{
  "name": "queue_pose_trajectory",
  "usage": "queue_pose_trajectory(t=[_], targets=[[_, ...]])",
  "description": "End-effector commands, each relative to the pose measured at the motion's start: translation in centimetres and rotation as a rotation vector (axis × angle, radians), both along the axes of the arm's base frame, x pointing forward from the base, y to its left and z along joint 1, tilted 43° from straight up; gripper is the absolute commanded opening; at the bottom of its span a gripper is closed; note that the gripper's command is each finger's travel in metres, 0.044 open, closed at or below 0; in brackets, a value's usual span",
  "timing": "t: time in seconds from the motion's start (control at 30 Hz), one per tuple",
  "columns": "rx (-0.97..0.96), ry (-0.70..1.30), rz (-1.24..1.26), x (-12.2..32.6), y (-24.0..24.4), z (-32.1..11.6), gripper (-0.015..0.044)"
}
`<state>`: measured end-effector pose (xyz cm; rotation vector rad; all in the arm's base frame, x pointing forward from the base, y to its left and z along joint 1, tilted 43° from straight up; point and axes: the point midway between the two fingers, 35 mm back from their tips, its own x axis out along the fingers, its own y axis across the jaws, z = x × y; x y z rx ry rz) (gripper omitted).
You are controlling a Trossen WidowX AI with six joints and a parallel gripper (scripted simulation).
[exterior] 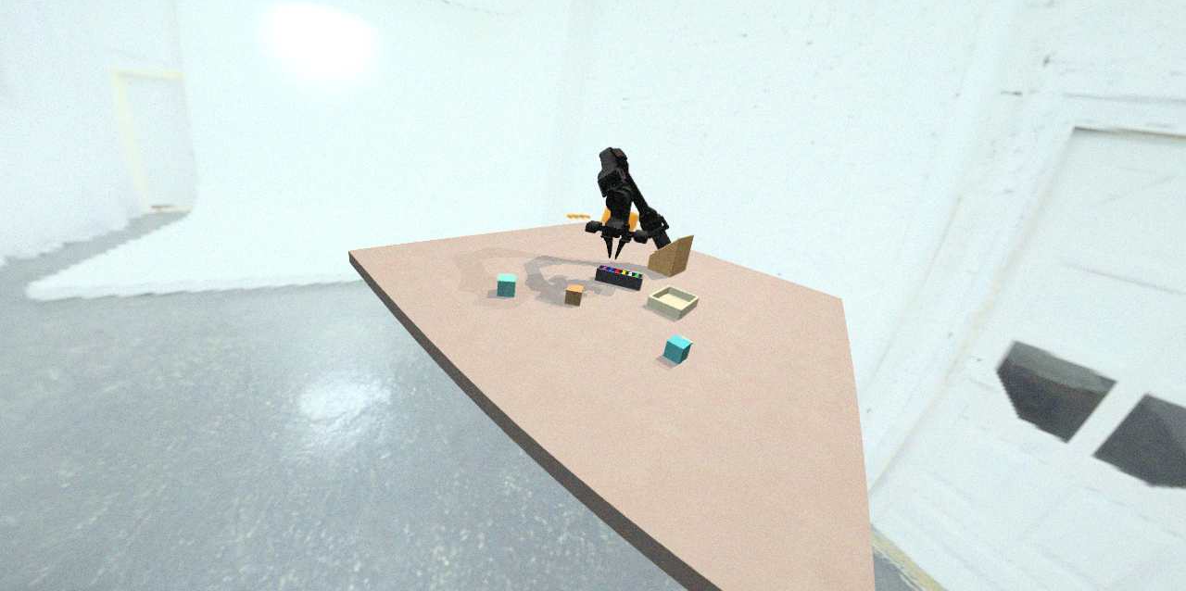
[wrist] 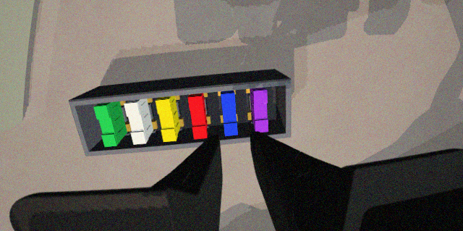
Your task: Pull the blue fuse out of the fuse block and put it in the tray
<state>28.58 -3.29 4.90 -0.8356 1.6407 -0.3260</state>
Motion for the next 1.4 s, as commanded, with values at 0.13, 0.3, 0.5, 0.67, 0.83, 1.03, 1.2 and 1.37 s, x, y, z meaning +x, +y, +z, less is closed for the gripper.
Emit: queue_pose_trajectory(t=[0.13, 0.3, 0.5, 0.67, 0.83, 1.03, 1.2, 1.37], targets=[[-0.007, 0.013, 0.006, 0.0, -0.4, -0.5, 0.0074], [-0.007, 0.013, 0.007, 0.0, -0.7, -0.8, 0.0074], [-0.008, 0.013, 0.007, 0.0, -1.1, -1.3, 0.0074], [-0.008, 0.013, 0.006, 0.0, -1.4, -1.6, 0.0074], [-0.008, 0.013, 0.006, -0.1, -1.8, -2.0, 0.0074], [-0.009, 0.013, 0.006, -0.1, -2.1, -2.4, 0.0074], [-0.009, 0.013, 0.006, -0.1, -2.1, -2.4, 0.0074], [-0.009, 0.013, 0.006, -0.1, -2.1, -2.4, 0.0074]])
